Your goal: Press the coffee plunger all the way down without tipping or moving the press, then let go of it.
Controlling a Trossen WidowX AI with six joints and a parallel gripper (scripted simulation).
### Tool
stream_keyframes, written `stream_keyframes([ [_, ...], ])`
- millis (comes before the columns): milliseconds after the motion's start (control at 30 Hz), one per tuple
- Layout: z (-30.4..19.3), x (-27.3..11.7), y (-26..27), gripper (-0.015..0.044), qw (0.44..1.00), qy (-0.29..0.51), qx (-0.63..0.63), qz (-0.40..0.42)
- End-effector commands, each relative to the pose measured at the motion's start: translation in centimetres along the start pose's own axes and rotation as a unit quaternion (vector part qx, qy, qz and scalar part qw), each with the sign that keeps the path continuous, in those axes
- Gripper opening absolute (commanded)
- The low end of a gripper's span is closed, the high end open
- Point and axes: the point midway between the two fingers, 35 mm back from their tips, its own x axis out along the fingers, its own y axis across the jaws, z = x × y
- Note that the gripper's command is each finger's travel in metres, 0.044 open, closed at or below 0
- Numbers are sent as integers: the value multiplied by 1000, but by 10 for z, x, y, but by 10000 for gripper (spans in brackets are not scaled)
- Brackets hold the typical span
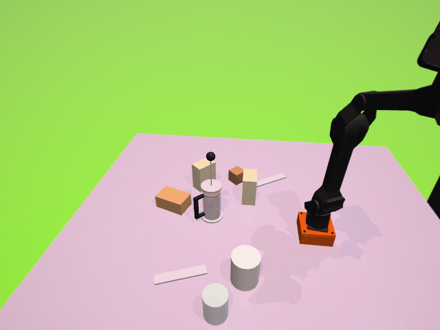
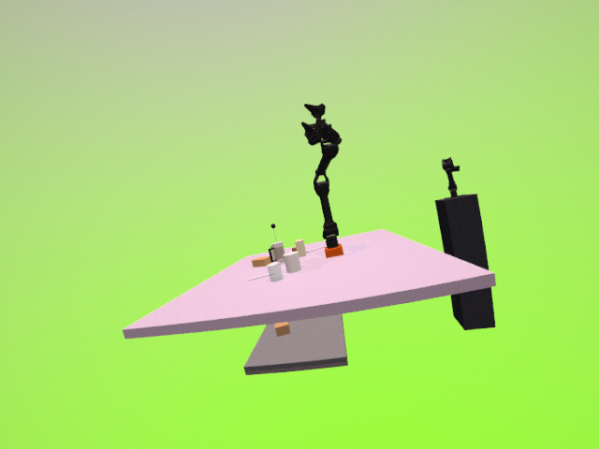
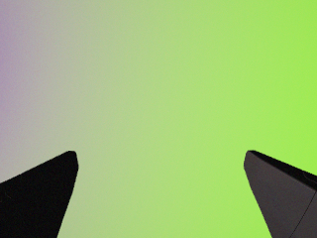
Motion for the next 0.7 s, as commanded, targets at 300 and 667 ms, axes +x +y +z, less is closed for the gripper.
stream_keyframes([
  [300, 170, 58, -83, 440, 934, -97, -335, -81],
  [667, 328, 17, -155, 440, 801, -118, -530, -251],
])
